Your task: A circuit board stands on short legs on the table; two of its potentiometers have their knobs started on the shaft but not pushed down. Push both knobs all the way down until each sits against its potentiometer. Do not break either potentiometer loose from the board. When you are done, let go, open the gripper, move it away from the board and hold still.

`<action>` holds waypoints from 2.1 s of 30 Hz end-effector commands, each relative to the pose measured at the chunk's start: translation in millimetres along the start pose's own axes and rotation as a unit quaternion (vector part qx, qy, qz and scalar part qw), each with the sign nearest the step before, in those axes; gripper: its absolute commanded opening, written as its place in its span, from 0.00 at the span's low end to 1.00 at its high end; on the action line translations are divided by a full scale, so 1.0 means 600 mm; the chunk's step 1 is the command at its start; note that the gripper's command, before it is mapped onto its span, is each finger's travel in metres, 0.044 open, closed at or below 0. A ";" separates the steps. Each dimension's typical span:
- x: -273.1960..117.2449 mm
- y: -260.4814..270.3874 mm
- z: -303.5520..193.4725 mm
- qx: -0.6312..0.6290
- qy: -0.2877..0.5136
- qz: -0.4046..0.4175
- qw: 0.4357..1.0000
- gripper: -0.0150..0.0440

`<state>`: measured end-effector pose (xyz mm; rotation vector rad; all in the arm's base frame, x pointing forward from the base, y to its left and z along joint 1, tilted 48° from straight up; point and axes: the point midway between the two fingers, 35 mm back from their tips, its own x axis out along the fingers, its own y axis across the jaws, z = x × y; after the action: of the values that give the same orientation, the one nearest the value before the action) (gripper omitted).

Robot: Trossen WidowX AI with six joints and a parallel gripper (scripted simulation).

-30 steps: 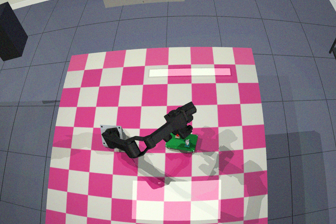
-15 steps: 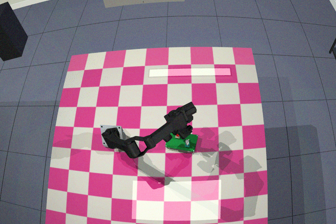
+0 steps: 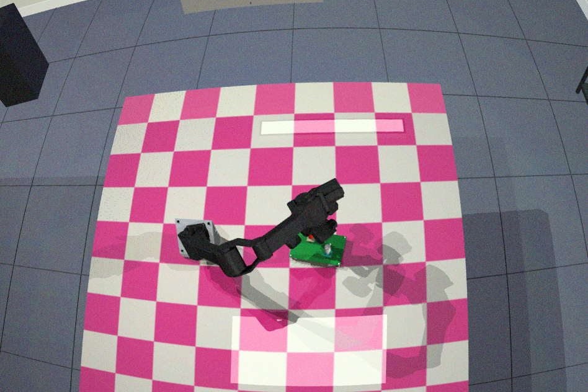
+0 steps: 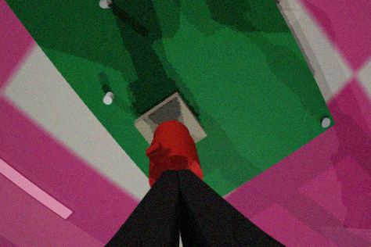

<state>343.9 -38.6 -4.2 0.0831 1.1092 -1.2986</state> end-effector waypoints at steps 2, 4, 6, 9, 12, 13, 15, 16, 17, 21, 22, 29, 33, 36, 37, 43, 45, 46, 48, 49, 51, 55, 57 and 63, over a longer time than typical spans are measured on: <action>0.002 0.000 0.002 0.000 -0.002 0.000 1.000 0.25; 0.002 0.000 0.002 0.000 -0.002 0.000 1.000 0.25; 0.003 0.000 0.002 0.000 -0.002 0.000 1.000 0.25; 0.004 0.000 0.002 0.000 -0.002 0.000 1.000 0.25; 0.004 0.000 0.002 0.000 -0.002 0.000 1.000 0.25; 0.004 0.000 0.002 0.000 -0.002 0.000 1.000 0.25; 0.004 0.000 0.002 0.000 -0.002 0.000 1.000 0.25; 0.004 0.000 0.002 0.000 -0.002 0.000 1.000 0.25; 0.004 0.000 0.002 0.000 -0.002 0.000 1.000 0.25; 0.004 0.000 0.002 0.000 -0.002 0.000 1.000 0.25; 0.005 0.000 0.002 0.000 -0.002 0.000 1.000 0.25; 0.005 0.000 0.002 0.000 -0.002 0.000 1.000 0.25; 0.005 0.000 0.002 0.000 -0.002 0.000 1.000 0.25; 0.005 0.000 0.002 0.000 -0.002 0.000 1.000 0.25; 0.006 0.000 0.002 0.000 -0.002 0.000 1.000 0.25; 0.006 0.000 0.002 0.000 -0.002 0.000 1.000 0.25; 0.006 0.000 0.002 0.000 -0.002 0.000 1.000 0.25; 0.006 0.000 0.002 0.000 -0.002 0.000 1.000 0.25; 0.006 0.000 0.002 0.000 -0.002 0.000 1.000 0.25; 0.006 0.000 0.002 0.000 -0.002 0.000 1.000 0.25; 0.006 0.000 0.002 0.000 -0.002 0.000 1.000 0.25; 0.006 0.000 0.002 0.000 -0.002 0.000 1.000 0.25; 0.003 0.000 0.002 0.000 -0.002 0.000 1.000 0.25; -0.011 0.001 0.002 0.000 -0.002 0.000 1.000 0.25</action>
<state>344.1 -38.6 -3.2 0.0779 1.1108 -1.2987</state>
